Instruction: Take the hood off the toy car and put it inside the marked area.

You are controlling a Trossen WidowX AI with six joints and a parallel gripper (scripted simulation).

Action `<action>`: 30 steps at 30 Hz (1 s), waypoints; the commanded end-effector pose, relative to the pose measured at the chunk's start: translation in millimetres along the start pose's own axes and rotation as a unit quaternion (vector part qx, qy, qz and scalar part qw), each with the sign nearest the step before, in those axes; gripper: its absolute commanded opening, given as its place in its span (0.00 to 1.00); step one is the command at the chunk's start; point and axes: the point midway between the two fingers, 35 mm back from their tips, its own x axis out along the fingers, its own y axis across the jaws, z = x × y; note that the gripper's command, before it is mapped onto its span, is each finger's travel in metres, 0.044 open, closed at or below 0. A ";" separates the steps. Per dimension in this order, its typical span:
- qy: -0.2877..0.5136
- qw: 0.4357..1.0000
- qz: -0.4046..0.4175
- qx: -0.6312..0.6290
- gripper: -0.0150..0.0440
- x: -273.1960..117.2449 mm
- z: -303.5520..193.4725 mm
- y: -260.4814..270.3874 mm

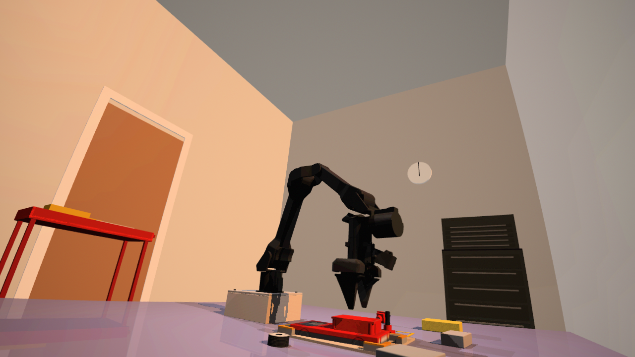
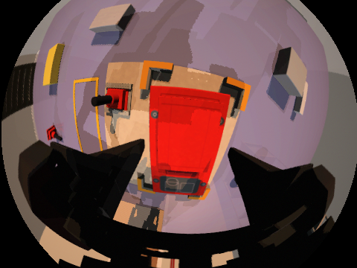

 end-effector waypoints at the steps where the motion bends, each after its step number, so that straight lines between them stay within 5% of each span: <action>1: -0.001 1.000 0.002 -0.002 1.00 4.0 -0.1 0.4; 30: 0.000 1.000 0.002 -0.002 1.00 21.5 -1.3 0.0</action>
